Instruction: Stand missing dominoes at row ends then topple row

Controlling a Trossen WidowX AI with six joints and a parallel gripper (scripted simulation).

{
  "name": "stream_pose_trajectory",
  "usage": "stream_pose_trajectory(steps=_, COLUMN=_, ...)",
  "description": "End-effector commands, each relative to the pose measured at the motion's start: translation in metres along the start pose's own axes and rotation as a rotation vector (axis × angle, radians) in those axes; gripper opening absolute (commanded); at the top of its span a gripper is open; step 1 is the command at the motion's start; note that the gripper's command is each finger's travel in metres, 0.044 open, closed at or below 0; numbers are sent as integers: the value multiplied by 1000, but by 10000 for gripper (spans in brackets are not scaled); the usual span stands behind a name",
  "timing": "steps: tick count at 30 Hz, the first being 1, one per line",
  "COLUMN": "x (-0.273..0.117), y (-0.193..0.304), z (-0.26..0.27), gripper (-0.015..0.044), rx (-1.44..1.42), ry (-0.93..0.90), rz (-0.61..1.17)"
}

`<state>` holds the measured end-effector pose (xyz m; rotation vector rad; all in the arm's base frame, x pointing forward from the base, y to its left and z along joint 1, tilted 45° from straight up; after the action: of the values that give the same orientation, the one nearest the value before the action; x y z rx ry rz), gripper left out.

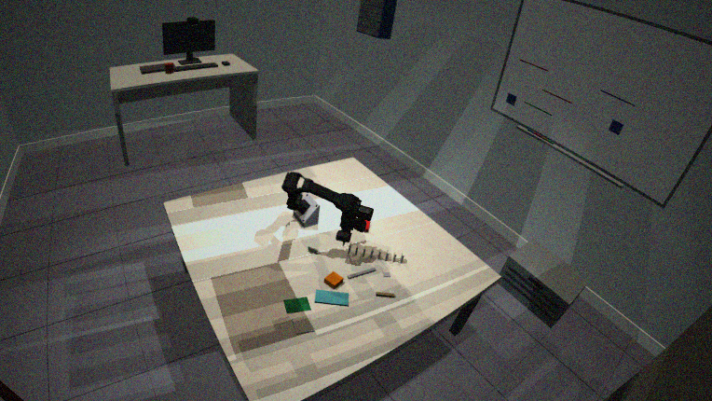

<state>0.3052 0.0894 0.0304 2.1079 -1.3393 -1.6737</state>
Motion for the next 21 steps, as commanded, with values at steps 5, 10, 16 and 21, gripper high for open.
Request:
stream_pose_trajectory(steps=5, x=35, y=7, z=4, gripper=107, rx=-7, ry=5, rz=13)
stream_pose_trajectory(steps=10, x=38, y=7, z=4, gripper=107, rx=-7, ry=5, rz=13)
stream_pose_trajectory(steps=16, x=38, y=7, z=4, gripper=107, rx=-7, ry=5, rz=13)
stream_pose_trajectory(steps=21, x=38, y=7, z=4, gripper=212, rx=-7, ry=5, rz=13)
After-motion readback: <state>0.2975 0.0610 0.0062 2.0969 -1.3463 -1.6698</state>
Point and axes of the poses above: the point midway between the two fingers, 35 mm back from their tips, its own x axis out along the fingers, its own z axis across the jaws, y = z × x, the point moved 6 cm from there along -x, back along the fingers, and after that the axes turned 14 degrees about -x, right-handed, at the moved point
